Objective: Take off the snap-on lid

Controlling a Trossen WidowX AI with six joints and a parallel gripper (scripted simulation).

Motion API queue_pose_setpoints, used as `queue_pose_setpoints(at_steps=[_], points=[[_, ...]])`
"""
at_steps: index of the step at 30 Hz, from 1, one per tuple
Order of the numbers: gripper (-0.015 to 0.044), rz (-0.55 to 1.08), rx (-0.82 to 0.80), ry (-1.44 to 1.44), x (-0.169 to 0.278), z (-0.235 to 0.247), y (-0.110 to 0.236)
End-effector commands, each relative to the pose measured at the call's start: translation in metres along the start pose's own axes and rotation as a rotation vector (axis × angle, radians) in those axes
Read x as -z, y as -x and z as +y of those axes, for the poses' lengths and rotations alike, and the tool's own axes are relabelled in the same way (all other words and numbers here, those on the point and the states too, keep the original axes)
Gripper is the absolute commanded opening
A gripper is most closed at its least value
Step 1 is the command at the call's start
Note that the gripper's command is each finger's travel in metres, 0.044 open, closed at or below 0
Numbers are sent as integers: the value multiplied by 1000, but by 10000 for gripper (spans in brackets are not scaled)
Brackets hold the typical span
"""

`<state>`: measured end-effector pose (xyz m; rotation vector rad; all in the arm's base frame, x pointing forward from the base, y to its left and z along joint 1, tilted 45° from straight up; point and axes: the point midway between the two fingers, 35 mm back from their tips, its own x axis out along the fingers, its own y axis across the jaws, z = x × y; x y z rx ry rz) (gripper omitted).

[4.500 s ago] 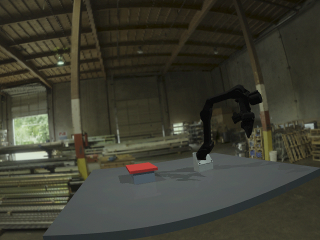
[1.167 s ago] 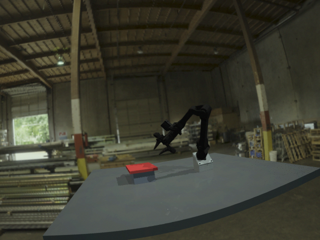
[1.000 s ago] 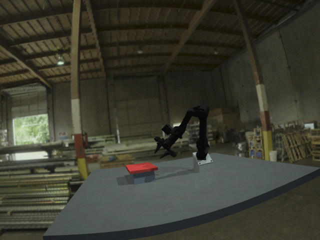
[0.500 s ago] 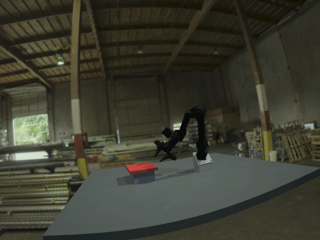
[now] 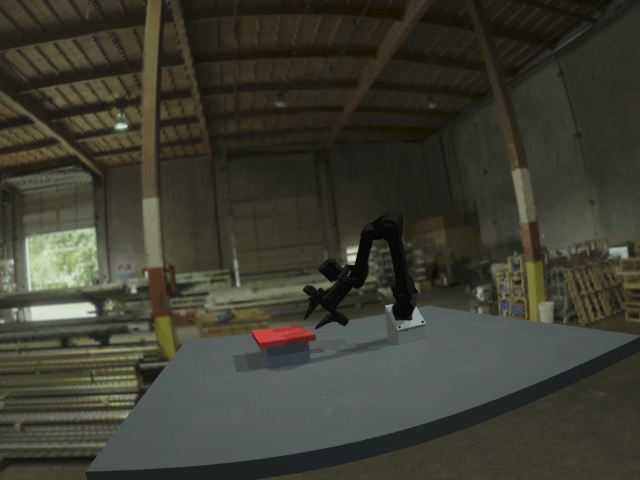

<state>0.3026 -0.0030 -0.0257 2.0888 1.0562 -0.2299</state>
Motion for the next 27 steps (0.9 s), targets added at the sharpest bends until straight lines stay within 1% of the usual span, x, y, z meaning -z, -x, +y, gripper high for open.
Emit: queue_pose_setpoints(at_steps=[1, 21, 25, 27], points=[[235, -3, 2, -2, 0, 0, -9], [235, 6, -12, -8, 4, -1, -39], [130, 6, -12, -8, 4, -1, -39], [117, 6, -12, -8, 4, -1, -39]])
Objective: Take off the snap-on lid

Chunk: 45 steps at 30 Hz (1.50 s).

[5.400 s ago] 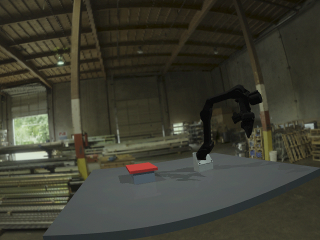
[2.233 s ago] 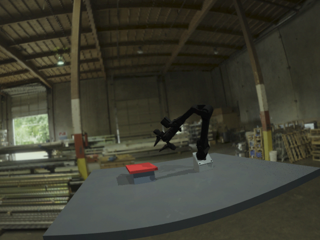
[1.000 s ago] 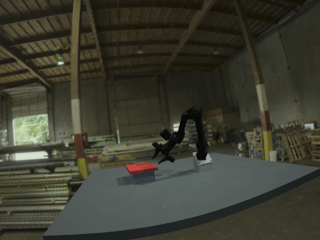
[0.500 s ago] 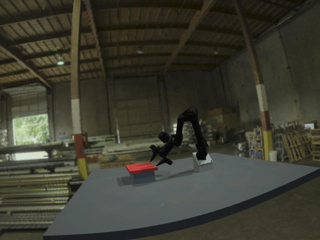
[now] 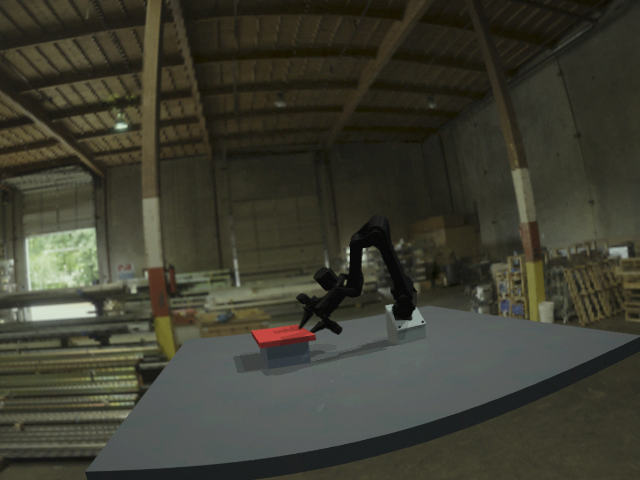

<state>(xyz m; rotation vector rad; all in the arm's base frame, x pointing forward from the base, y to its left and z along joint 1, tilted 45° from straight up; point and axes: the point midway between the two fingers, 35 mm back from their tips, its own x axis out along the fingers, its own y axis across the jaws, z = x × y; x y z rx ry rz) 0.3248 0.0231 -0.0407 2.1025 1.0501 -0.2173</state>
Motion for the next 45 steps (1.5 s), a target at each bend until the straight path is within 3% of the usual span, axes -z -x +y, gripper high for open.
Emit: queue_pose_setpoints(at_steps=[1, 7, 10, 45], points=[[110, -3, 0, -2, 0, 0, -2], [70, -3, 0, -2, 0, 0, -2], [0, -3, 0, -2, 0, 0, -2], [0, 0, -2, 0, 0, 5, 4]])
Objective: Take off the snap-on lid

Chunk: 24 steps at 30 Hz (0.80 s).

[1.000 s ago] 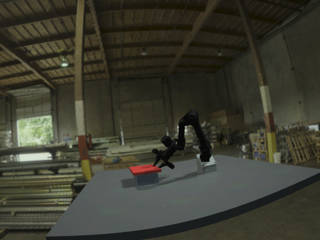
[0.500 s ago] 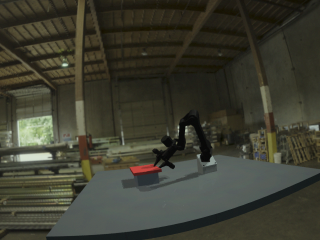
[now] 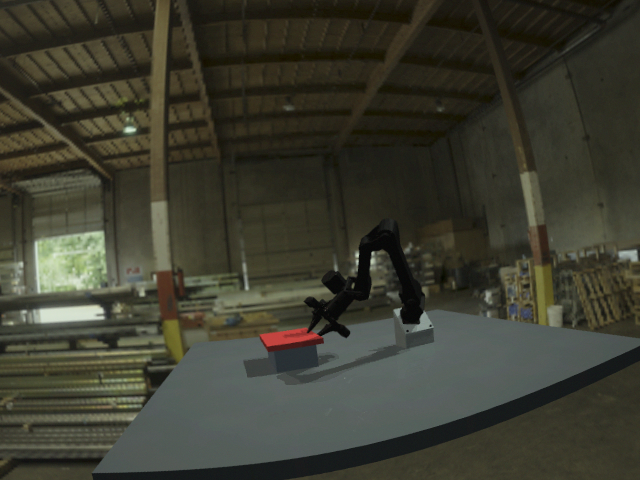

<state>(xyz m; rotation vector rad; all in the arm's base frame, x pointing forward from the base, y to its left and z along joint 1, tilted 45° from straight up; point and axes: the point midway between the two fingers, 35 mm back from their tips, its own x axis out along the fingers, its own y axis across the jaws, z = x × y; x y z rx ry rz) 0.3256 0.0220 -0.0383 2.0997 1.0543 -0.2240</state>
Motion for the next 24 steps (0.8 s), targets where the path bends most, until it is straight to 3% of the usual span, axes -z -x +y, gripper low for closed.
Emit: queue_pose_setpoints(at_steps=[1, 24], points=[[0, 3, -7, 1, 0, 3, 3], [0, 3, -7, 2, 0, 6, 6]])
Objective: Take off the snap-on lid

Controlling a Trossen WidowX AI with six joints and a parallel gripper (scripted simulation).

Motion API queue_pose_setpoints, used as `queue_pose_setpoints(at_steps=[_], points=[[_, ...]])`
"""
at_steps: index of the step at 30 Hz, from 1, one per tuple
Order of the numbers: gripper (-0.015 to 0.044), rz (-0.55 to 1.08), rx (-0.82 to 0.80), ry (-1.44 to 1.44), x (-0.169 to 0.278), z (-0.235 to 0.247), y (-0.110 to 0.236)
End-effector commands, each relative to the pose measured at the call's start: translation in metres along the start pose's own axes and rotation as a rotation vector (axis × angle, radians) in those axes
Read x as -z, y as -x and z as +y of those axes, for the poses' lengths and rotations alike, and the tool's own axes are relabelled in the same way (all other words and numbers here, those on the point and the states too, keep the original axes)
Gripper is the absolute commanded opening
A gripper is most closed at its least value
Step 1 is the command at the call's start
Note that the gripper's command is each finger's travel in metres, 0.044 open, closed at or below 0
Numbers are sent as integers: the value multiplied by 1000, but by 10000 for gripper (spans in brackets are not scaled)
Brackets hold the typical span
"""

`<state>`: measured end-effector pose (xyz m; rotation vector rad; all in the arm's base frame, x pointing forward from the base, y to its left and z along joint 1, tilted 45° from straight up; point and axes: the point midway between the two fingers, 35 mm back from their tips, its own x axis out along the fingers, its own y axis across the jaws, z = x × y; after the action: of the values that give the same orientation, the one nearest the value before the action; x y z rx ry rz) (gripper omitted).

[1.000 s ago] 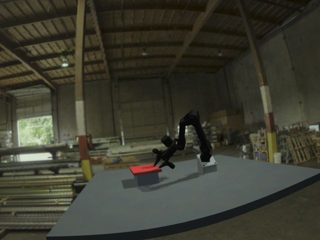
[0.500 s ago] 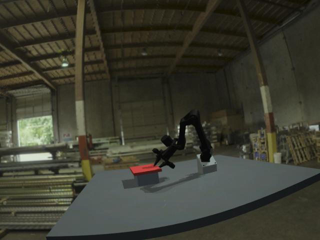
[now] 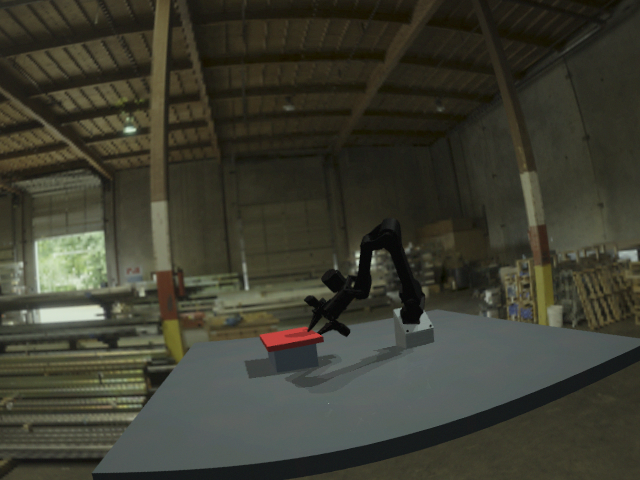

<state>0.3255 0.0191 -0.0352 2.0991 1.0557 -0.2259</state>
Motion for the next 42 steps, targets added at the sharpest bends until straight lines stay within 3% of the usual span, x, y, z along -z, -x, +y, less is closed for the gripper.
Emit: queue_pose_setpoints(at_steps=[1, 42], points=[[0, 3, -9, 2, -1, 3, 3], [0, 1, -8, 1, -1, 7, 5]])
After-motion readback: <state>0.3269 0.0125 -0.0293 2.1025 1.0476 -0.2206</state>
